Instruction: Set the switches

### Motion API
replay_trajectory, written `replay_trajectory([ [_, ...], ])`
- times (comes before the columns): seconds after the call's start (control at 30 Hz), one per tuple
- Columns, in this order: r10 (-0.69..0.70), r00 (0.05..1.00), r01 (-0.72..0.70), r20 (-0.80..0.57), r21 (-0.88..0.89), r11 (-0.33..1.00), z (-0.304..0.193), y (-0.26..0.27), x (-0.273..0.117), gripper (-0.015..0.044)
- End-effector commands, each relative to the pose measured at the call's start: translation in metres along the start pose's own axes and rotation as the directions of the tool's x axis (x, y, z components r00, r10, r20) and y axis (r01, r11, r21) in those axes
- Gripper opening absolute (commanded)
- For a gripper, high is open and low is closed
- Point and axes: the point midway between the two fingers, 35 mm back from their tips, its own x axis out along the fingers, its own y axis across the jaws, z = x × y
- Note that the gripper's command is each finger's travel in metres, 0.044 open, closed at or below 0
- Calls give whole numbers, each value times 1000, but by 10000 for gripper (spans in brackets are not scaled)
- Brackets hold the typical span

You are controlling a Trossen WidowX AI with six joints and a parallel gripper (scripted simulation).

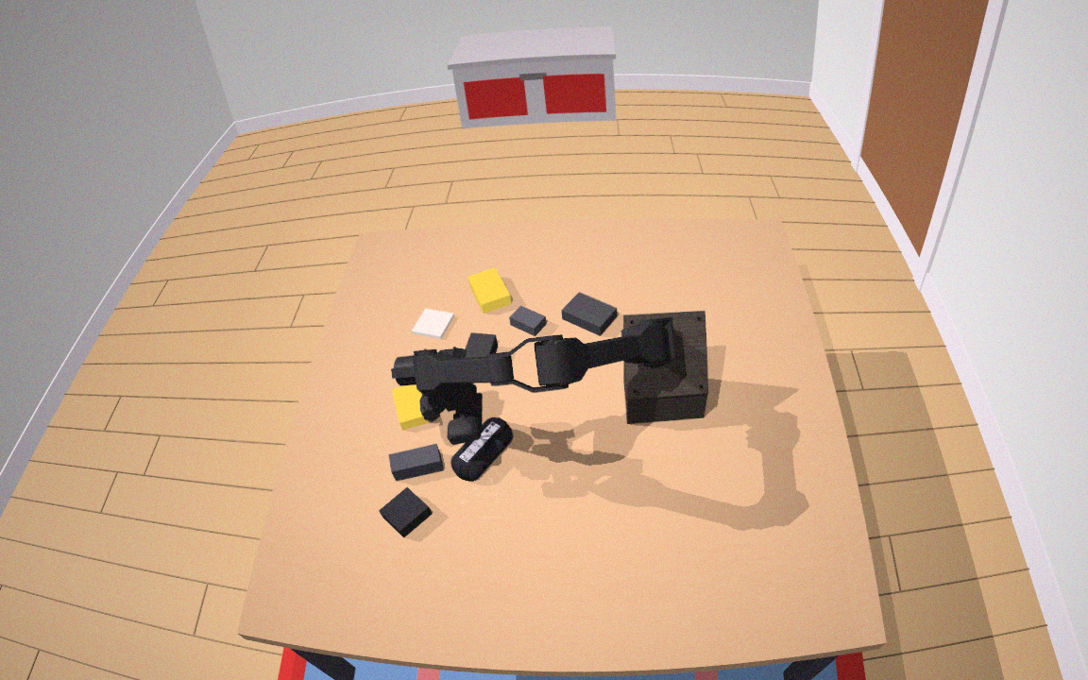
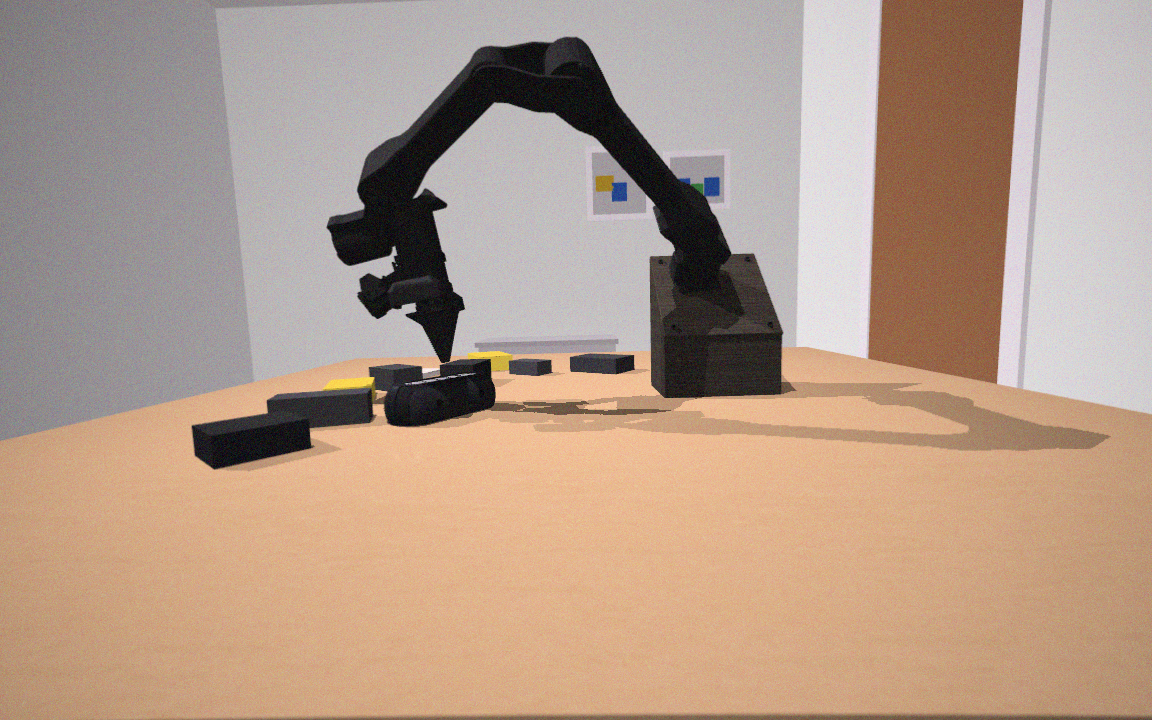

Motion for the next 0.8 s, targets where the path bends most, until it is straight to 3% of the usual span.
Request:
replay_trajectory([
  [0.0, 52, 998, -50, -17, -690, 722, 12, 3, -14, 0],
  [0.4, 97, 994, -60, -48, -990, 127, 14, 2, -21, 0],
  [0.77, 141, 988, 5, -70, -881, -474, 17, 1, -28, 0],
])
